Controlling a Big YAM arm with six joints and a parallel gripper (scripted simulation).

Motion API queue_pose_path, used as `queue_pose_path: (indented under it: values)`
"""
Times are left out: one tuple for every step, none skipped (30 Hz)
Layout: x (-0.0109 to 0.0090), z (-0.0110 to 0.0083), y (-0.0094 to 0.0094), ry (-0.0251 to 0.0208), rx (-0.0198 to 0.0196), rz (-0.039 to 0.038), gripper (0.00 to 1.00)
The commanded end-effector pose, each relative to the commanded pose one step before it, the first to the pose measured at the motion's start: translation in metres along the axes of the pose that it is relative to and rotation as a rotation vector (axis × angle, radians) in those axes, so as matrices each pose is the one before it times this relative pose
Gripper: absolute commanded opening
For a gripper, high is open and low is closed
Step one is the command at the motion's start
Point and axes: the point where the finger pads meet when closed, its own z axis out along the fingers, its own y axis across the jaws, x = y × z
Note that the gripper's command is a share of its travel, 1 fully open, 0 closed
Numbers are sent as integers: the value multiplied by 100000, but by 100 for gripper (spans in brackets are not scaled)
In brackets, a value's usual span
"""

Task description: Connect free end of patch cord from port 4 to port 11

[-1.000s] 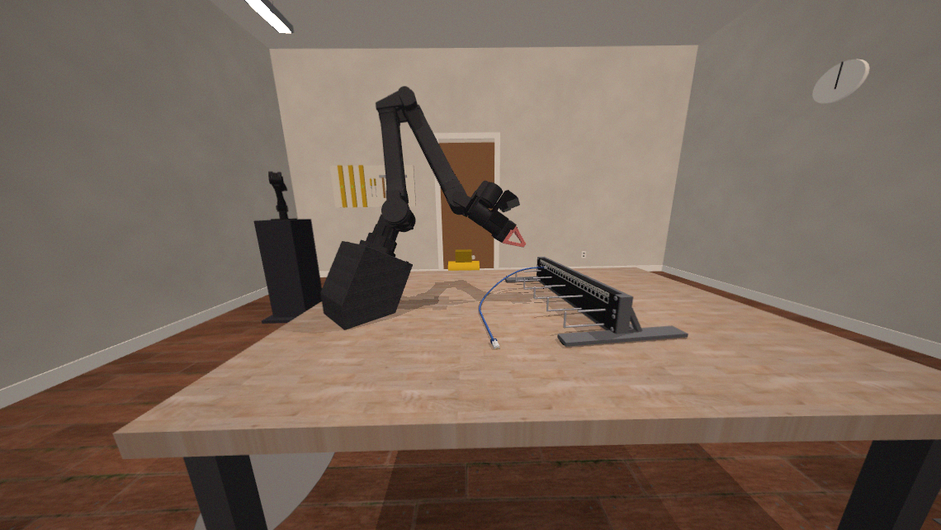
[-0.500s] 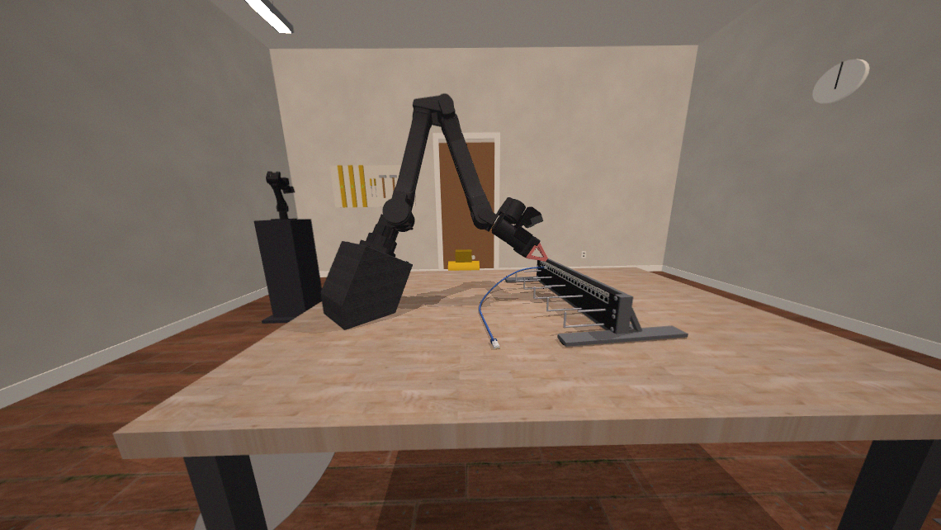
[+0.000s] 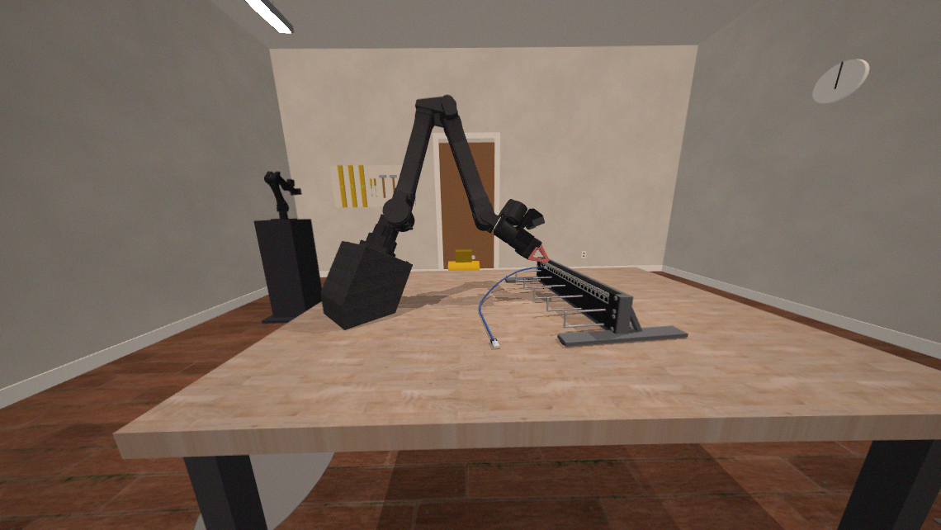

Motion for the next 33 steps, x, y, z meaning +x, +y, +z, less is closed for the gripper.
queue_pose_path:
  values:
    - [-767, -214, 1185, -2134, -1983, 262, 0]
    - [130, 6, -39, 270, 79, 40, 0]
    - [171, 21, -54, 357, 104, 63, 0]
    - [200, 29, -41, 405, 91, 100, 0]
    - [170, 26, -33, 342, 76, 98, 0]
    - [144, 23, -25, 286, 57, 94, 0]
    - [120, 22, -18, 237, 41, 86, 0]
    - [0, 0, 0, 0, 0, 0, 0]
    - [0, 0, 0, 0, 0, 0, 0]
    - [27, 44, -18, 69, 16, 12, 0]
    - [9, 55, 2, 29, -22, 15, 0]
    - [-2, 52, 6, 6, -30, 11, 0]
    - [-10, 48, 7, -12, -33, 7, 0]
    - [-16, 45, 8, -28, -34, 2, 0]
    - [-22, 43, 9, -42, -33, -3, 0]
    - [-27, 41, 9, -54, -33, -8, 0]
    - [-31, 39, 9, -64, -32, -12, 0]
    - [-35, 38, 9, -73, -32, -16, 0]
    - [-38, 36, 10, -80, -32, -20, 0]
    - [-41, 35, 10, -86, -33, -22, 0]
    - [-43, 34, 10, -92, -34, -23, 0]
    - [-46, 33, 10, -97, -34, -25, 0]
    - [-48, 32, 11, -103, -36, -25, 0]
    - [-51, 31, 12, -109, -37, -26, 0]
    - [0, 0, 0, 0, 0, 0, 0]
    - [0, 0, 0, 0, 0, 0, 0]
    - [-55, 29, 13, -119, -38, -33, 0]
    - [-56, 29, 13, -121, -38, -32, 0]
    - [-57, 29, 13, -123, -38, -31, 0]
    - [-58, 29, 13, -125, -38, -30, 0]
    - [-59, 28, 13, -127, -38, -29, 0]
    - [-59, 28, 13, -128, -38, -29, 0]
    - [-60, 28, 13, -129, -38, -30, 0]
